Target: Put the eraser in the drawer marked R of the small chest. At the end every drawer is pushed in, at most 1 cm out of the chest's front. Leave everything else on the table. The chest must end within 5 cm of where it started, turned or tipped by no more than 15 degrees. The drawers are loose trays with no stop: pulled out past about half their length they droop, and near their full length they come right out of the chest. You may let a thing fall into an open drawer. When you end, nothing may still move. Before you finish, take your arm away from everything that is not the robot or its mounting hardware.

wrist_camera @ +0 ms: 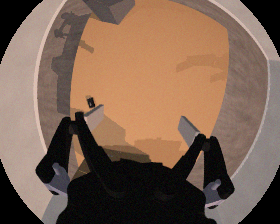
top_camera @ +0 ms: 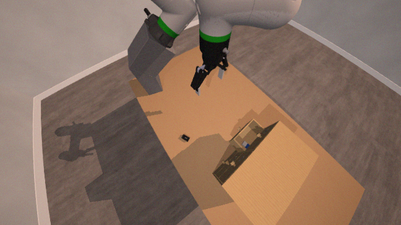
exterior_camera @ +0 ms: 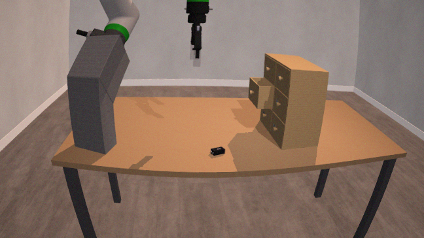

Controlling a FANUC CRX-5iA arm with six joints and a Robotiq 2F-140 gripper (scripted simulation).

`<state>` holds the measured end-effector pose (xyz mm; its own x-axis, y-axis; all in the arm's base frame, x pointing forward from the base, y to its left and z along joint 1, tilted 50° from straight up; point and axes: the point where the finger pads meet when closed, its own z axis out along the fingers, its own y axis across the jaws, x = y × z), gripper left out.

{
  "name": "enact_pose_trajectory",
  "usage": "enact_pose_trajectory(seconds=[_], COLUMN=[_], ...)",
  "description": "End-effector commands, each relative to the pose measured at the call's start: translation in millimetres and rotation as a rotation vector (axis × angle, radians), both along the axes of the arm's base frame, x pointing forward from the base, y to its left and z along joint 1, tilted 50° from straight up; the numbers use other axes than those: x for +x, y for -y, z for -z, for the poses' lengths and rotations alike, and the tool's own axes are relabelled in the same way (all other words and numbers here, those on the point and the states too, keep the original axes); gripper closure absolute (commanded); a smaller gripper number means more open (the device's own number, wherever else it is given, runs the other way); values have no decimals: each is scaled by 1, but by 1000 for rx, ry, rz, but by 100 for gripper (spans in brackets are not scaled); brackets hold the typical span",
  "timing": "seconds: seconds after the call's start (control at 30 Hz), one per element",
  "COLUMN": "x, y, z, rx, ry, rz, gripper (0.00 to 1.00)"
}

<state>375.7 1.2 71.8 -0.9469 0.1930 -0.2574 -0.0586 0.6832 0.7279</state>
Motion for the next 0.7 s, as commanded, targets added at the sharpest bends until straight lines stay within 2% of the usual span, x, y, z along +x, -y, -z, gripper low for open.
enact_pose_trajectory(seconds=[0.0, 0.27, 0.67], x=[3, 17, 64], y=[-1, -7, -25], z=[1, 5, 19], rx=[1, 8, 31], ry=[16, 96, 356], rz=[17, 102, 379], gripper=[0, 0, 0])
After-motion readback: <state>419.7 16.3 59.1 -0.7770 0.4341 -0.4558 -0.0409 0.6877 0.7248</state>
